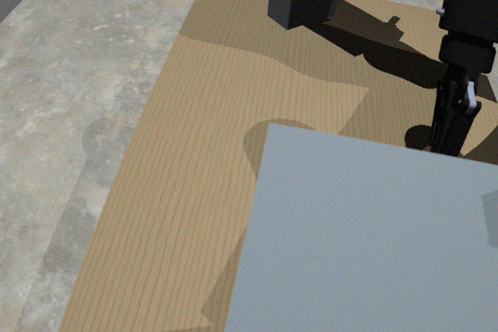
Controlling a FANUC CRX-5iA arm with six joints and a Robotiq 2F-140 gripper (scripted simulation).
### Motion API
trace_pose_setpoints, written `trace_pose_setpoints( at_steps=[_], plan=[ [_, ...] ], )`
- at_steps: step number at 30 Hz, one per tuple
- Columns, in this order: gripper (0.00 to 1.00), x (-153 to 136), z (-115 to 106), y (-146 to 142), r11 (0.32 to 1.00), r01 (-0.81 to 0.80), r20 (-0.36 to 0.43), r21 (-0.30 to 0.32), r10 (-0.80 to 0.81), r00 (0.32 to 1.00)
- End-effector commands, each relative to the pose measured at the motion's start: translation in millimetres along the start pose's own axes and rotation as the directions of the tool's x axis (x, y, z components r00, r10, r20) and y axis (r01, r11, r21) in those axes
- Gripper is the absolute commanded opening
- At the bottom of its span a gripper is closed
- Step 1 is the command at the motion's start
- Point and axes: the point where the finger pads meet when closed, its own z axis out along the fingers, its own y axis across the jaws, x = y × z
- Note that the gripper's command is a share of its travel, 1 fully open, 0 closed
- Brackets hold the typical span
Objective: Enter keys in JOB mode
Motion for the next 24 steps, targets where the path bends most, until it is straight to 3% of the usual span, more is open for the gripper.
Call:
trace_pose_setpoints(
  at_steps=[1,15,24],
  plan=[
    [0.00,0,-5,0,1.000,0.000,0.000,0.000,0.000,1.000],
    [0.00,2,-8,0,1.000,0.000,0.000,0.000,0.000,1.000],
    [0.00,29,-8,0,1.000,0.000,0.000,0.000,0.000,1.000]
  ],
)
